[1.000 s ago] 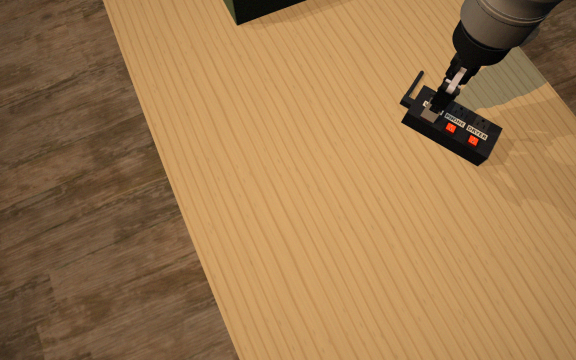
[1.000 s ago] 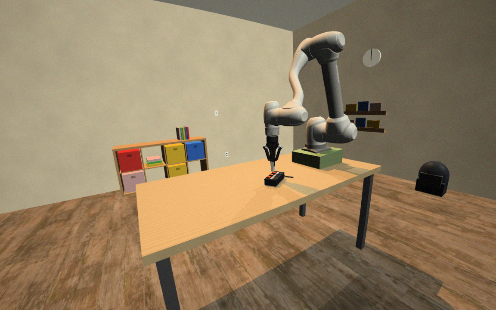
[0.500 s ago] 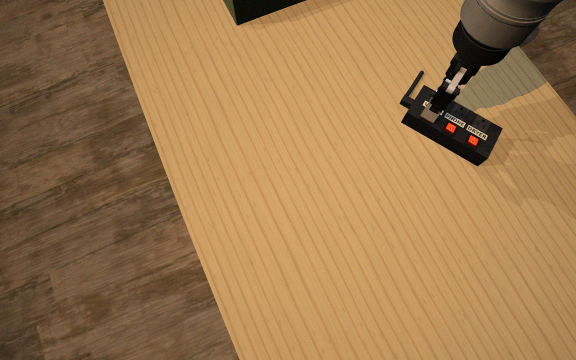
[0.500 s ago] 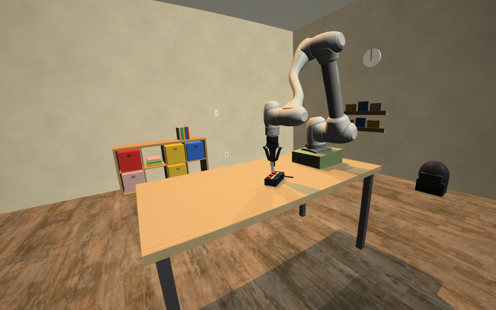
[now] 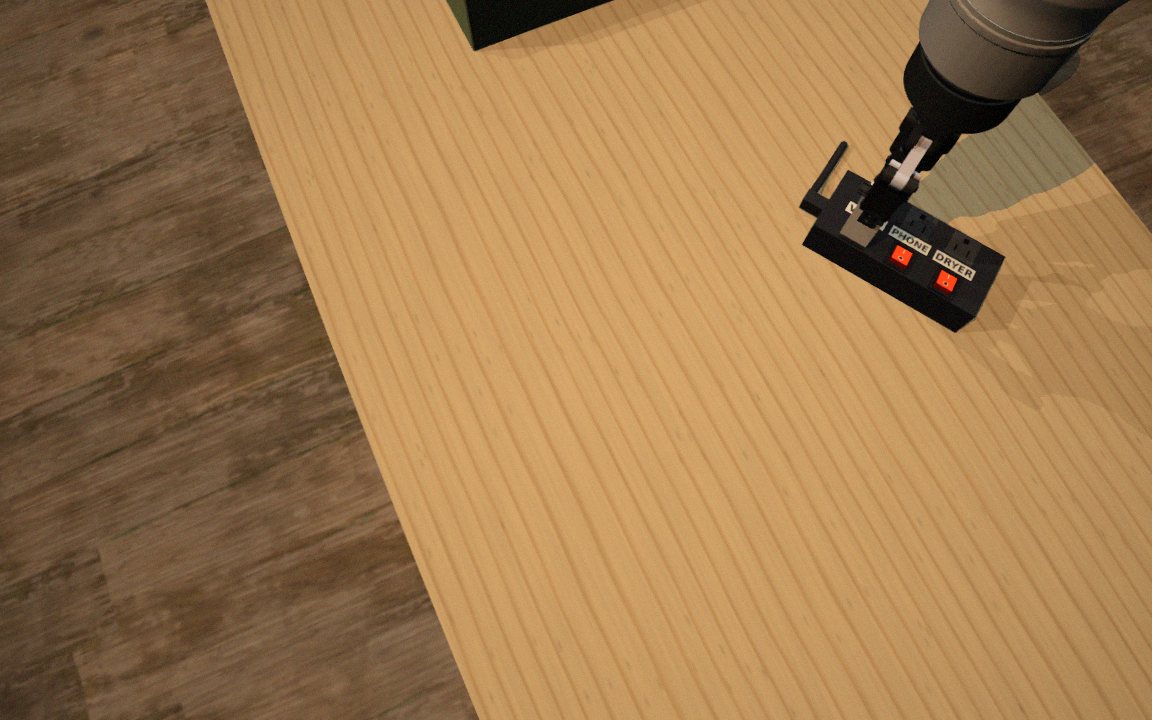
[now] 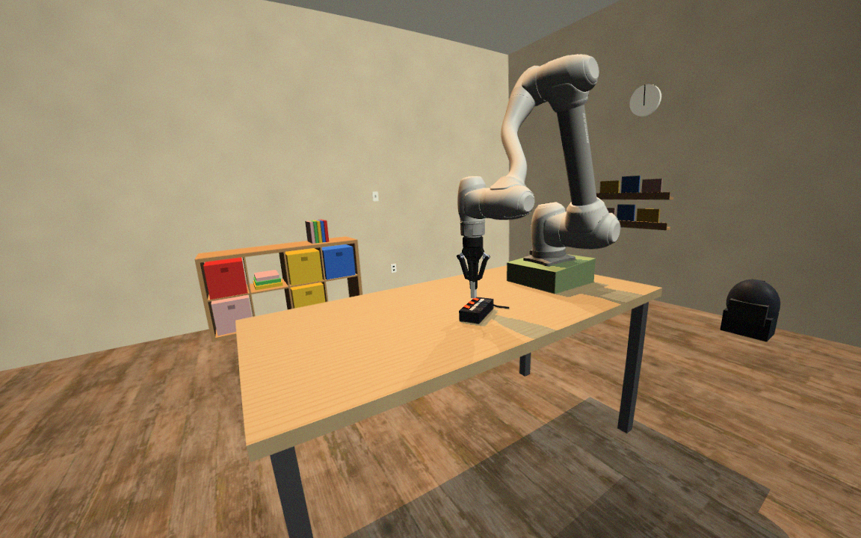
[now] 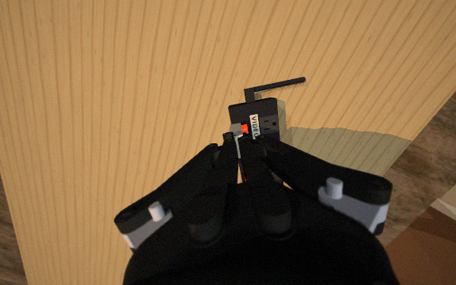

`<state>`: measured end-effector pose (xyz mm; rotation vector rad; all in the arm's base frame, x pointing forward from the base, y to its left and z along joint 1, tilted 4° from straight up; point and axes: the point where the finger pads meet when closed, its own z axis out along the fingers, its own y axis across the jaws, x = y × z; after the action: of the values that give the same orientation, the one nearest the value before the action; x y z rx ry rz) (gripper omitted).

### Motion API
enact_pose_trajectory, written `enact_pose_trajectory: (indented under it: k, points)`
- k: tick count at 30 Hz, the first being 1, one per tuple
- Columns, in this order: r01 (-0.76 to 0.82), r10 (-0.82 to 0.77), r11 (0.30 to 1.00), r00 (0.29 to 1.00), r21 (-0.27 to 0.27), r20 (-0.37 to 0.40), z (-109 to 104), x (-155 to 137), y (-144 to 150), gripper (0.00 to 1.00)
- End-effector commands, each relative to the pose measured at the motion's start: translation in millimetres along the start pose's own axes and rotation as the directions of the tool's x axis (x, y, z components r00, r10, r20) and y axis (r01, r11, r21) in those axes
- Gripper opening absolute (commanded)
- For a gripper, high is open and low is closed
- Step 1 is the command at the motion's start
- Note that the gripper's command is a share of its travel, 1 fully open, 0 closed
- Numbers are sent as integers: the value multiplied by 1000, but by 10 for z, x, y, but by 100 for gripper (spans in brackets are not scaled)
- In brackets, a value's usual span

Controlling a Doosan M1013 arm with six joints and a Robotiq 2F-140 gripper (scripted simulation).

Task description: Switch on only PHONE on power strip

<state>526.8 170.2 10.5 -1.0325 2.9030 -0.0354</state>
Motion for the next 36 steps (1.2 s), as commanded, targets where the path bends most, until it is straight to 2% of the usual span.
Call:
enact_pose_trajectory:
  k: [1, 36]
  points:
    - [0, 0, 1000, 1000, 0, 0, 14, 0, 0, 0]
    - [0, 0, 1000, 1000, 0, 0, 69, 0, 0, 0]
